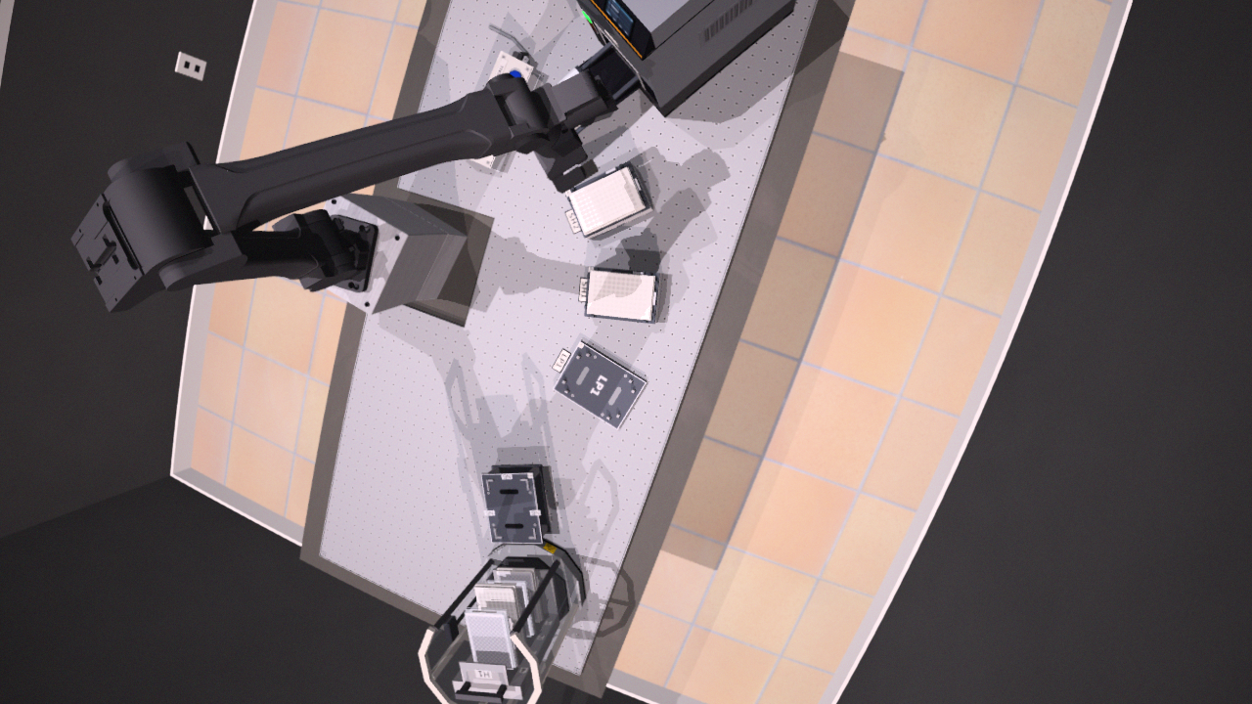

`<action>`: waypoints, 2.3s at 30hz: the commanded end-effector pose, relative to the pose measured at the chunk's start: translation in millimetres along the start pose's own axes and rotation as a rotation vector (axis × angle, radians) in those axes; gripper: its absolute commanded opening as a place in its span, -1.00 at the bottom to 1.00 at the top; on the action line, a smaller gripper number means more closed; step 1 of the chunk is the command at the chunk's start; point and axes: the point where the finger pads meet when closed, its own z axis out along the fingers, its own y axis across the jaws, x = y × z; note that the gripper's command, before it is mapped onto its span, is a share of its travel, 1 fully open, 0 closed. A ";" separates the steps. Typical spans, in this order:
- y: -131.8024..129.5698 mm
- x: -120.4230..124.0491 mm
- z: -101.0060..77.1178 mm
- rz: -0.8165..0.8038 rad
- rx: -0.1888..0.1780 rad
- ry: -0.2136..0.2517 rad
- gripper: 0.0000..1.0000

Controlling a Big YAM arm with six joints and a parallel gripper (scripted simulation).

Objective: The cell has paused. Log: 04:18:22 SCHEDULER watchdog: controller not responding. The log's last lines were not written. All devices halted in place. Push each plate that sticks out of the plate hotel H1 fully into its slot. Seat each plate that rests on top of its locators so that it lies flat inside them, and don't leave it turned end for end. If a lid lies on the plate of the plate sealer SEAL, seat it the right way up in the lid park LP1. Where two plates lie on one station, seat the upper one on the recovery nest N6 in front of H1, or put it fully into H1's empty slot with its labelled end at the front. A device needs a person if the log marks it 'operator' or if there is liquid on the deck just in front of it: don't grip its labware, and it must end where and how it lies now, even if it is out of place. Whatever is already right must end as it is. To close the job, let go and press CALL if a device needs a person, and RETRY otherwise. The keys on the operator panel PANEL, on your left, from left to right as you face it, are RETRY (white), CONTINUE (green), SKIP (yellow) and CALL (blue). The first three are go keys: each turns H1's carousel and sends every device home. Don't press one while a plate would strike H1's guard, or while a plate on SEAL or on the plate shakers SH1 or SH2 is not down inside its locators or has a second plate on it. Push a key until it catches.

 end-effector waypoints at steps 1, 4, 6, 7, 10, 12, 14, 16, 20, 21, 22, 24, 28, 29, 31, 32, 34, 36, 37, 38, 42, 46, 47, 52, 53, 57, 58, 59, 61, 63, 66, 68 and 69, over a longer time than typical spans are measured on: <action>-2.1 -3.7 -3.3 -0.088 0.005 -0.017 1.00; -2.0 -3.7 -3.4 -0.158 0.005 -0.016 1.00; -2.0 -3.7 -3.4 -0.205 0.005 -0.016 1.00; -2.0 -3.7 -3.4 -0.229 0.006 -0.016 1.00; -2.0 -3.7 -3.4 -0.299 0.006 -0.016 1.00; -2.0 -3.7 -3.3 -0.345 0.006 -0.016 1.00; -2.0 -3.7 -3.3 -0.392 0.007 -0.016 1.00; -2.0 -3.7 -3.3 -0.392 0.007 -0.016 1.00; -2.0 -3.7 -3.3 -0.485 0.007 -0.016 1.00; -2.0 -3.7 -3.3 -0.509 0.008 -0.015 1.00; -2.0 -3.7 -3.3 -0.532 0.008 -0.015 1.00; -1.9 -3.7 -3.3 -0.579 0.008 -0.015 1.00; -1.9 -3.6 -3.3 -0.672 0.009 -0.015 1.00; -1.9 -3.6 -3.3 -0.695 0.009 -0.015 1.00; -1.9 -3.6 -3.3 -0.742 0.009 -0.015 1.00; -1.9 -3.6 -3.3 -0.742 0.009 -0.015 1.00; -2.0 -3.6 -3.3 -0.765 0.010 -0.014 1.00; -1.9 -3.6 -3.3 -0.812 0.010 -0.014 1.00; -1.9 -3.6 -3.3 -0.835 0.010 -0.014 1.00; -1.9 -3.6 -3.3 -0.859 0.010 -0.014 1.00; -1.9 -3.5 -3.3 -0.952 0.011 -0.013 1.00; -1.9 -3.5 -3.3 -1.045 0.011 -0.013 1.00; -1.9 -3.5 -3.2 -1.069 0.012 -0.013 1.00; -1.9 -3.5 -3.2 -1.139 0.012 -0.012 1.00; -1.9 -3.5 -3.2 -1.162 0.012 -0.012 1.00; -1.9 -3.4 -3.2 -1.255 0.013 -0.012 1.00; -1.9 -3.4 -3.2 -1.279 0.013 -0.012 1.00; -1.9 -3.4 -3.2 -1.302 0.013 -0.011 1.00; -1.9 -3.4 -3.2 -1.349 0.013 -0.011 1.00; -1.9 -3.4 -3.2 -1.395 0.014 -0.011 1.00; -1.9 -3.3 -3.2 -1.442 0.014 -0.011 1.00; -1.9 -3.3 -3.1 -1.465 0.014 -0.010 1.00; -1.9 -3.3 -3.1 -1.473 0.014 -0.010 1.00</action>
